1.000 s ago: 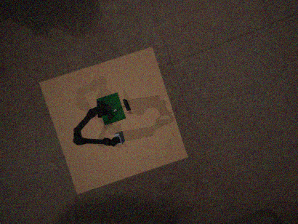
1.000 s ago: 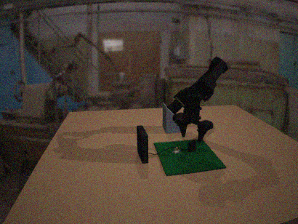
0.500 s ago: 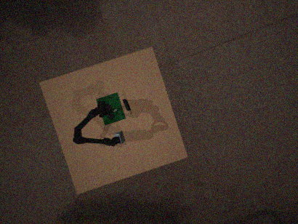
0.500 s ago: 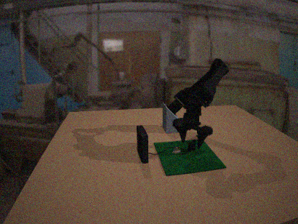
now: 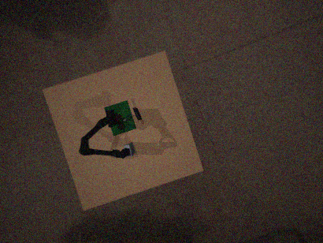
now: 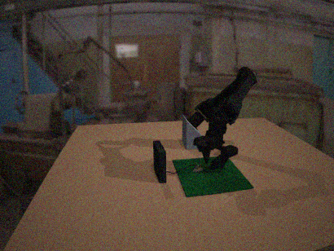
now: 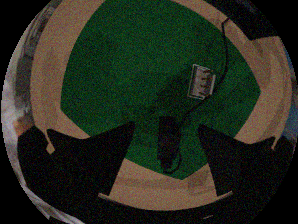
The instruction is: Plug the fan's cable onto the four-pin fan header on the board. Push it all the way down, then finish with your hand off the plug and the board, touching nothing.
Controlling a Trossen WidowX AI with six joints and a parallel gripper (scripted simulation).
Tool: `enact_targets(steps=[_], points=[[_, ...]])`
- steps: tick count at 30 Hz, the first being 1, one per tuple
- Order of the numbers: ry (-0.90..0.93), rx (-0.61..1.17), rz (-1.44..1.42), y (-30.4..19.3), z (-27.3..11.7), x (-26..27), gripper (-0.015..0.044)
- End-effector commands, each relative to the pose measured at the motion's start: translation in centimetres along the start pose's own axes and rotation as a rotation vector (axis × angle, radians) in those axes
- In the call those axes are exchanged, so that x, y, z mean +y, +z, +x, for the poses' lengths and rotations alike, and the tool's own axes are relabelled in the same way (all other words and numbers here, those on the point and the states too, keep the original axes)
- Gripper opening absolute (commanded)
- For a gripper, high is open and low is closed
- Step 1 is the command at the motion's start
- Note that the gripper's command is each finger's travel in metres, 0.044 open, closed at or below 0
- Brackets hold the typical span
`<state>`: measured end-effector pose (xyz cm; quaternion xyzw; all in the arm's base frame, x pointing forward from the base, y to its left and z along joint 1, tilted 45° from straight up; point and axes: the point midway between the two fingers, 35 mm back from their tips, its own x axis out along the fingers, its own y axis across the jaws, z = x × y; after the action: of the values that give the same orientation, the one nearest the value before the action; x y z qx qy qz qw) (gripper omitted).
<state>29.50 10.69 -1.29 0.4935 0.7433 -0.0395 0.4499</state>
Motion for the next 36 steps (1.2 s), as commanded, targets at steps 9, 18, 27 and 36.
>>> enact_targets(steps=[9,18,27,36], points=[[0.001,0.0,0.0,0.0,-0.1,0.0,0.0072],[0.003,0.0,0.004,0.1,-3.9,0.0,0.0],[0.004,0.001,-0.082,0.3,-4.9,-0.1,0.0],[0.004,-0.001,-0.395,0.8,-4.9,-0.5,0.0]])
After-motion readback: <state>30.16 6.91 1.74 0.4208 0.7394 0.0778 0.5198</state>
